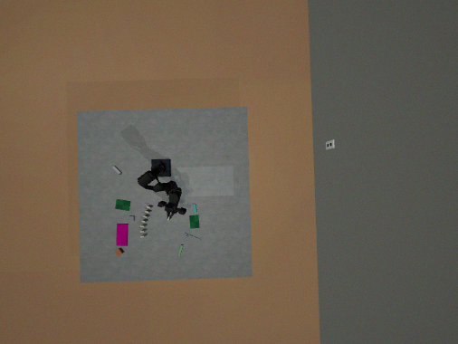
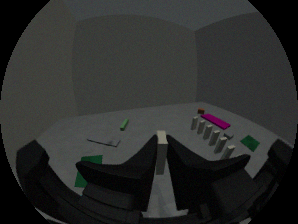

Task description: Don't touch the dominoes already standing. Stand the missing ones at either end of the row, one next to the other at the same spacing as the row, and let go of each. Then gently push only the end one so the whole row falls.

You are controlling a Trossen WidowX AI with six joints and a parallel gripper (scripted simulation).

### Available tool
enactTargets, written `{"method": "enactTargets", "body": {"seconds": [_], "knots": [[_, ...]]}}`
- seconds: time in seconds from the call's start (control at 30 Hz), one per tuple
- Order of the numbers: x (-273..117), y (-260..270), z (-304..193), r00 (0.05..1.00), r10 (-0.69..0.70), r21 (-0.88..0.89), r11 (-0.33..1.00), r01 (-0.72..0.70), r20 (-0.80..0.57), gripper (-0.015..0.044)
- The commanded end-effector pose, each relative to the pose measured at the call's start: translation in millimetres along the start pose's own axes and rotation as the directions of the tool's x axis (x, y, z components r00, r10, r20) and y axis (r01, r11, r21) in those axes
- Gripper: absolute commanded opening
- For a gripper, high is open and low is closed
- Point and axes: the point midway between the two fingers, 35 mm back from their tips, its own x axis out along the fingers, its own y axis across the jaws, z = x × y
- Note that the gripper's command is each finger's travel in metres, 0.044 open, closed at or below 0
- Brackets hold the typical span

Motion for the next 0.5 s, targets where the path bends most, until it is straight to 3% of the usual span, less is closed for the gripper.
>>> {"method": "enactTargets", "body": {"seconds": [0.0, 0.47], "knots": [[-0.7, -1.2, 0.2, 1.000, -0.003, -0.004, 1.000, 0.003, 0.001, 0.0028], [7.4, 0.7, -26.9, 1.000, -0.011, -0.002, 1.000, 0.011, -0.023, 0.0028]]}}
